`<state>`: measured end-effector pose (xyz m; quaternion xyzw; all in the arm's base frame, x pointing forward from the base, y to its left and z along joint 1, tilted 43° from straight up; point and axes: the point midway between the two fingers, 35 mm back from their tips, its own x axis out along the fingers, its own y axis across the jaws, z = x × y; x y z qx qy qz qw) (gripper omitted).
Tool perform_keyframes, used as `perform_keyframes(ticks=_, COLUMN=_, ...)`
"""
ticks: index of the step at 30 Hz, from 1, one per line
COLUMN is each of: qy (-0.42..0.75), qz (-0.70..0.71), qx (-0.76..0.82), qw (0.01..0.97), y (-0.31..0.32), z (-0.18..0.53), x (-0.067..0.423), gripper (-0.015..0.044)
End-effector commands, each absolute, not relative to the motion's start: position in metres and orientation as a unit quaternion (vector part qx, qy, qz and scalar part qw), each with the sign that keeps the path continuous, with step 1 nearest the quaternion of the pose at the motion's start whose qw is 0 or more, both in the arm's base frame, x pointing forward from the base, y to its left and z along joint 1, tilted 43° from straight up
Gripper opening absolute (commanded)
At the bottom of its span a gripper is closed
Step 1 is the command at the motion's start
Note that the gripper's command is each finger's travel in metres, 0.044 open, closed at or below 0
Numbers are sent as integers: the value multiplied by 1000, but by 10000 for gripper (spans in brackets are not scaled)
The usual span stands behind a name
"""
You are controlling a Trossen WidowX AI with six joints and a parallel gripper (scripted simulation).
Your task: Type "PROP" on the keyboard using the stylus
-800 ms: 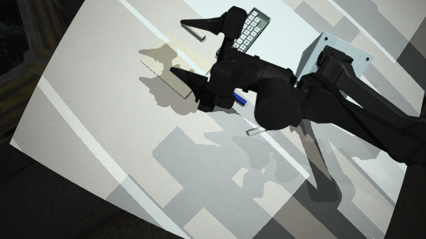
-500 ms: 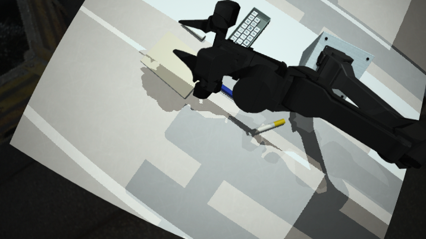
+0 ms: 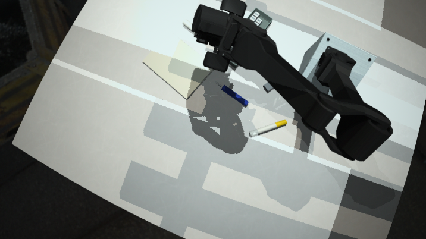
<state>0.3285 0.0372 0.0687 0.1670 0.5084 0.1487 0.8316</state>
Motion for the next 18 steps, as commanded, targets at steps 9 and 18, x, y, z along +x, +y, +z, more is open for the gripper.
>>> perform_keyframes(ticks=9, qy=673, qz=170, qx=348, qw=630, y=62, z=13, x=283, gripper=0)
perform_keyframes(ticks=18, qy=673, qz=170, qx=348, qw=630, y=62, z=13, x=283, gripper=0)
